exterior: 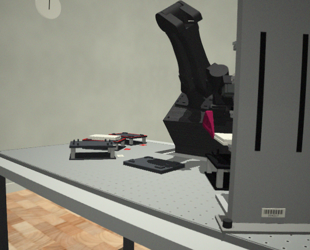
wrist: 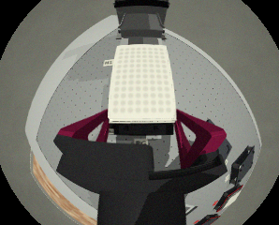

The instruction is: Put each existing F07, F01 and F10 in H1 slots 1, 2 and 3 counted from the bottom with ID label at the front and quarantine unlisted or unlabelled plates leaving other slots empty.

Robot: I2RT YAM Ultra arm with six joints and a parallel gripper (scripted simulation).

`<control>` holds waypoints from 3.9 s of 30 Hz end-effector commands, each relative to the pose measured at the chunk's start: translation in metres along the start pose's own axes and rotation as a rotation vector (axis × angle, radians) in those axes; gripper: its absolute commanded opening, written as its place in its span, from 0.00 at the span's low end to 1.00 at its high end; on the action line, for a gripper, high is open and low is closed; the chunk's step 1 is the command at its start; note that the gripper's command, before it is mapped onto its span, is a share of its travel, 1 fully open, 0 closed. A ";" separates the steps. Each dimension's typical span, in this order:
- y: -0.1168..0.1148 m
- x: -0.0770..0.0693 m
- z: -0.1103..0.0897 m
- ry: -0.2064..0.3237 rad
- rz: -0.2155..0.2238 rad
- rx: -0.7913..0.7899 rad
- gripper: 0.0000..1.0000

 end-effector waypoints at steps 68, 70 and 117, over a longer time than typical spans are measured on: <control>-0.002 0.021 -0.017 -0.018 0.010 0.009 0.86; -0.002 0.022 -0.018 -0.018 0.010 0.009 0.86; -0.003 0.035 -0.037 0.019 0.016 -0.011 0.93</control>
Point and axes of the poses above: the point where the finger pads meet when closed, its own x axis out along the fingers, its own y axis across the jaws, z = x × y, the point moved 7 cm from there along -x, back along the fingers, and after that the axes turned 9 degrees about x, right-handed, at the moved point
